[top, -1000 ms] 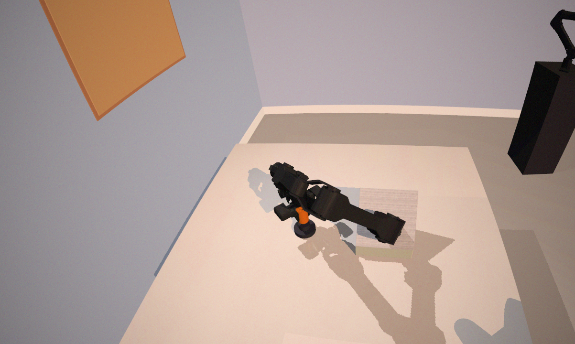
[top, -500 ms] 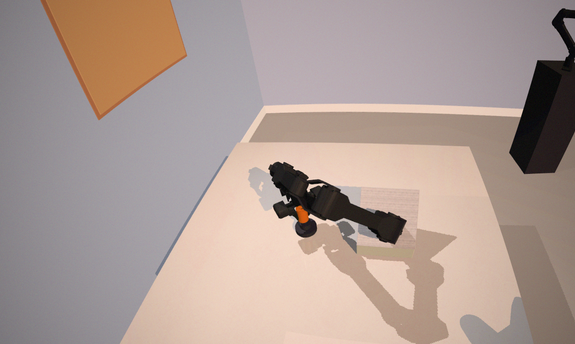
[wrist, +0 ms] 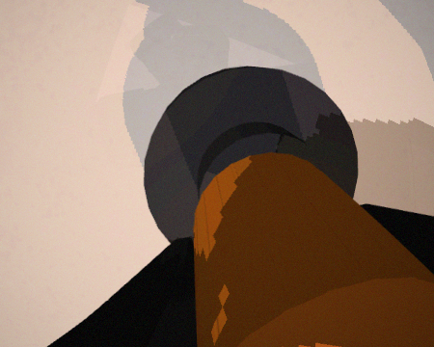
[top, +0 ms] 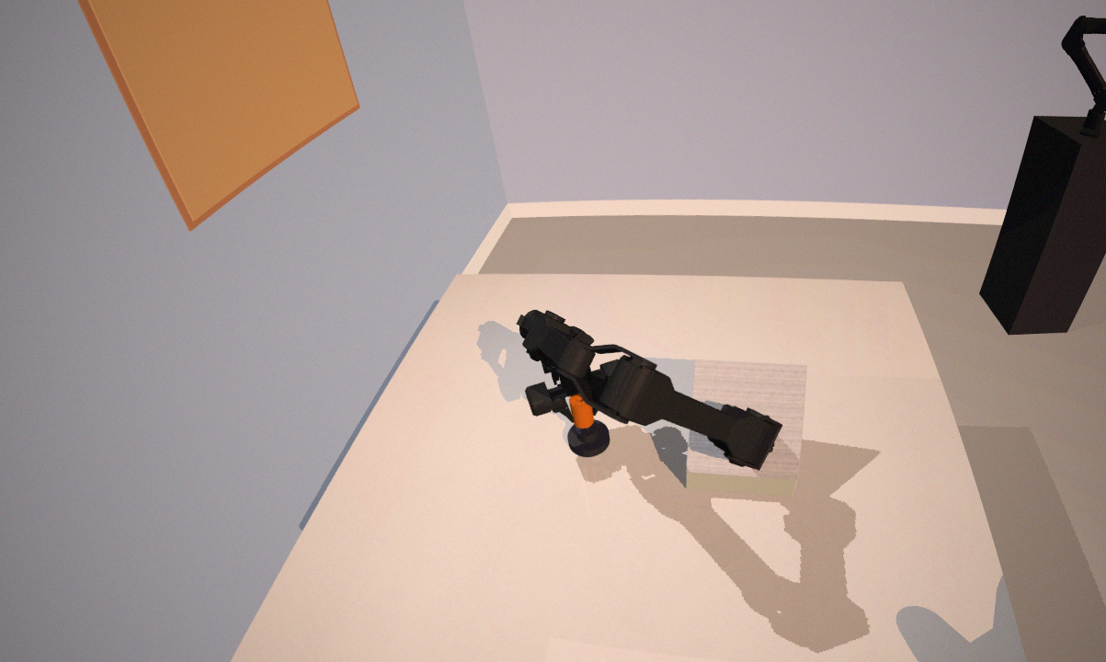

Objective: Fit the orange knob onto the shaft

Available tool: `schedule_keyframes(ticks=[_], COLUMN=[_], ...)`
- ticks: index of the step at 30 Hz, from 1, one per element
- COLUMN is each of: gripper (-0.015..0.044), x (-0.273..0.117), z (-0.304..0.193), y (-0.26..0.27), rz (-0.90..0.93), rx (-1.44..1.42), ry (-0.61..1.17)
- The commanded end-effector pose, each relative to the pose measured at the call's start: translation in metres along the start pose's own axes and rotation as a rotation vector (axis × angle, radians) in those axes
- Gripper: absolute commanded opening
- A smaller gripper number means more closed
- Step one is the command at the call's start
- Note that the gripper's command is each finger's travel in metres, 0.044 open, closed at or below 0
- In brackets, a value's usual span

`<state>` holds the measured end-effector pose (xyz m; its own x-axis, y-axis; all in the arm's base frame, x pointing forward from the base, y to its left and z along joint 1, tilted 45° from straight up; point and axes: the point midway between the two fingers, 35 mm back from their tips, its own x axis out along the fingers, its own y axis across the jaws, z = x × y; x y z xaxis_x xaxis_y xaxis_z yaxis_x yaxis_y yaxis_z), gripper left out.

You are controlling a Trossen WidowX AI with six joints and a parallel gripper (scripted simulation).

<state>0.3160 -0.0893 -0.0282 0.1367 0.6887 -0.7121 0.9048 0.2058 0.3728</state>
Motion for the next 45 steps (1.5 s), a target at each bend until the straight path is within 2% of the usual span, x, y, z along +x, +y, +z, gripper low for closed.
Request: schedule_keyframes(ticks=[1,23,31,45], gripper=[0.0,0.0,0.0,0.0], x=[-0.0011,-0.0014,-0.0024,0.0034], z=[-0.0009,-0.0005,0.0009,0.0016], y=[-0.0021,-0.002,0.0006,0.0019], rz=[0.004,0.004,0.004,0.004], rx=[0.077,0.077,0.286,0.286], ry=[-0.002,-0.002,-0.002,-0.002])
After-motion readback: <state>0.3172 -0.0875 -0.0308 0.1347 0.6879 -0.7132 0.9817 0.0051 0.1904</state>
